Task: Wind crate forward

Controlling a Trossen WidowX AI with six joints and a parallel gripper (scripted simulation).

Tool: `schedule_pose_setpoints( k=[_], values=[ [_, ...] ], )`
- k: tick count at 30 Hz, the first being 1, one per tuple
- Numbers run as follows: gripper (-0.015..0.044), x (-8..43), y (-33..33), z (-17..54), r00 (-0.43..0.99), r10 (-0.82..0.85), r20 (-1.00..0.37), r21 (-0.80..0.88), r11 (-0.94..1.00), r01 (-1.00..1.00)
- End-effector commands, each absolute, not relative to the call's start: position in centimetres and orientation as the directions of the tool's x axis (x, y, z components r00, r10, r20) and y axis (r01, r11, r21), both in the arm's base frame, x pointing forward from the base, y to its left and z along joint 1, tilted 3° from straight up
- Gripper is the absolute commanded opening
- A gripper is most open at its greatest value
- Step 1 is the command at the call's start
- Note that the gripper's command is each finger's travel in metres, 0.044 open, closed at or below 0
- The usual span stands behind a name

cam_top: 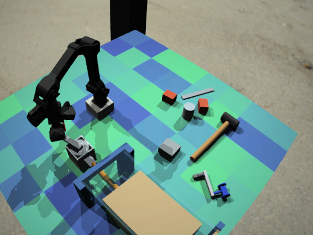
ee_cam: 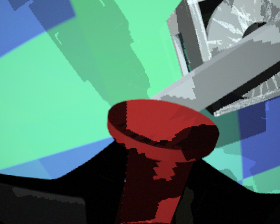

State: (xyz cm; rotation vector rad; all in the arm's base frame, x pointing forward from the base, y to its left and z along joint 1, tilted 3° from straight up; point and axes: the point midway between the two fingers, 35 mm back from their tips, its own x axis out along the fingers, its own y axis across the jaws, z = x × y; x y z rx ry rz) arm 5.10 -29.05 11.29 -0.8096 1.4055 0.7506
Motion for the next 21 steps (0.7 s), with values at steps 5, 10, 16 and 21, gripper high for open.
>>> schedule_pose_setpoints(
  k=[5, 10, 16, 21],
  values=[
    [0.0000, 6.1, -31.1, 11.3, 0.052, -0.045, -0.998, -0.068, 0.533, -0.843],
    [0.0000, 6.4, -31.7, 11.3, 0.053, -0.045, -0.998, -0.069, 0.533, -0.843],
    [0.0000, 6.8, -32.3, 11.4, 0.053, -0.046, -0.998, -0.069, 0.533, -0.843],
    [0.0000, 7.0, -32.6, 11.4, 0.053, -0.046, -0.998, -0.070, 0.533, -0.843]
  ],
)
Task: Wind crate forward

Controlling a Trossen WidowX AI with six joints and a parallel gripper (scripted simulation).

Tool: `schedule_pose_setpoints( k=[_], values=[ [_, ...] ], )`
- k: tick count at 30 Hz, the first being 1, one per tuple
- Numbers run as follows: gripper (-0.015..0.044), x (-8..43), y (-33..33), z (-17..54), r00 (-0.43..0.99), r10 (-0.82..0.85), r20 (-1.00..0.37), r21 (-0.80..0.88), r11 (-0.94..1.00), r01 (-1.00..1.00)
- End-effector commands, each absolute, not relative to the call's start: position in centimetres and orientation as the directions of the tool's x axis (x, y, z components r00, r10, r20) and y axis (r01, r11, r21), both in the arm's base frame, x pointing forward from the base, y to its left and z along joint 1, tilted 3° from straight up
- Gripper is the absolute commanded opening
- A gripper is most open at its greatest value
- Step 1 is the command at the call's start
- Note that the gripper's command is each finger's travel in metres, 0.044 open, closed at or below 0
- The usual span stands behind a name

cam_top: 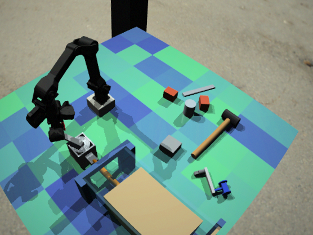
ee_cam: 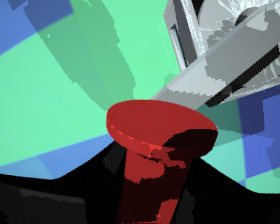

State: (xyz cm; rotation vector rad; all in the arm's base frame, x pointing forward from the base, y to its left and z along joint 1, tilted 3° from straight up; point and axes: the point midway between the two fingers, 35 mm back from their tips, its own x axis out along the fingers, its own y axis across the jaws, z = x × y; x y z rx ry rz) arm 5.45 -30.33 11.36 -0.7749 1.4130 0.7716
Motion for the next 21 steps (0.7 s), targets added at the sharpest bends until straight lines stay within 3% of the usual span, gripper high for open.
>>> schedule_pose_setpoints(
  k=[1, 21],
  values=[
    [0.0000, 6.98, -32.59, 11.44, 0.053, -0.046, -0.998, -0.070, 0.533, -0.843],
    [0.0000, 7.38, -33.11, 11.50, 0.054, -0.047, -0.997, -0.070, 0.533, -0.843]
  ],
)
